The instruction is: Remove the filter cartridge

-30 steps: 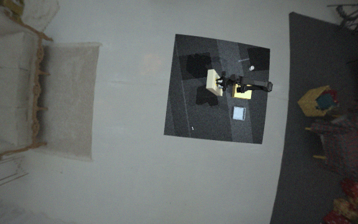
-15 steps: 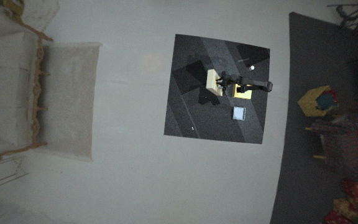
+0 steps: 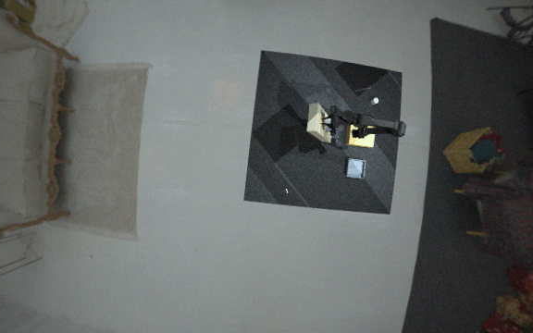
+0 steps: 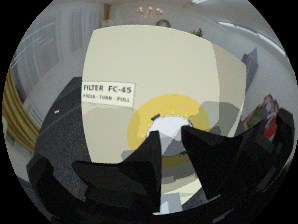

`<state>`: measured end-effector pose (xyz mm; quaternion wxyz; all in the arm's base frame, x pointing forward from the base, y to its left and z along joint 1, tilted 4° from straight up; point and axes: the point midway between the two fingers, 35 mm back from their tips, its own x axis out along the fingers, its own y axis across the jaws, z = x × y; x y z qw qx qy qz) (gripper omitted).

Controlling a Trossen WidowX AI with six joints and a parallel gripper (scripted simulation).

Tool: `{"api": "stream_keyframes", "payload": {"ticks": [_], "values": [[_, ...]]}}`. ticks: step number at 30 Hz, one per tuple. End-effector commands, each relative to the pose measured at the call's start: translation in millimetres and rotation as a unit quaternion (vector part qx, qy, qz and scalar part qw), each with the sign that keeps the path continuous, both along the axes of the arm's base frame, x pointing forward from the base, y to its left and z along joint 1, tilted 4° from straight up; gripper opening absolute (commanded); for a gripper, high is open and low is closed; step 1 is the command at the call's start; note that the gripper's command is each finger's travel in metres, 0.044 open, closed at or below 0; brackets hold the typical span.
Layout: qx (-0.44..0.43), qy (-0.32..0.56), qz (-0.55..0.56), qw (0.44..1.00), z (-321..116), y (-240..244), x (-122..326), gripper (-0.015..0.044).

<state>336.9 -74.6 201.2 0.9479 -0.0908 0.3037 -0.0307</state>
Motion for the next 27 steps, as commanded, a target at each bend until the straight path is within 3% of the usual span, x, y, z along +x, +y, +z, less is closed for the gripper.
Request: {"api": "stream_keyframes", "payload": {"ticks": [1,14,27], "values": [[0.066,-0.006,-0.048,0.997,-6.3,-2.3,6.7,0.0],[0.245,-0.031,-0.175,0.953,-6.4,-2.3,6.8,0.0],[0.413,-0.055,-0.293,0.861,-6.2,-2.3,6.4,0.0]]}}
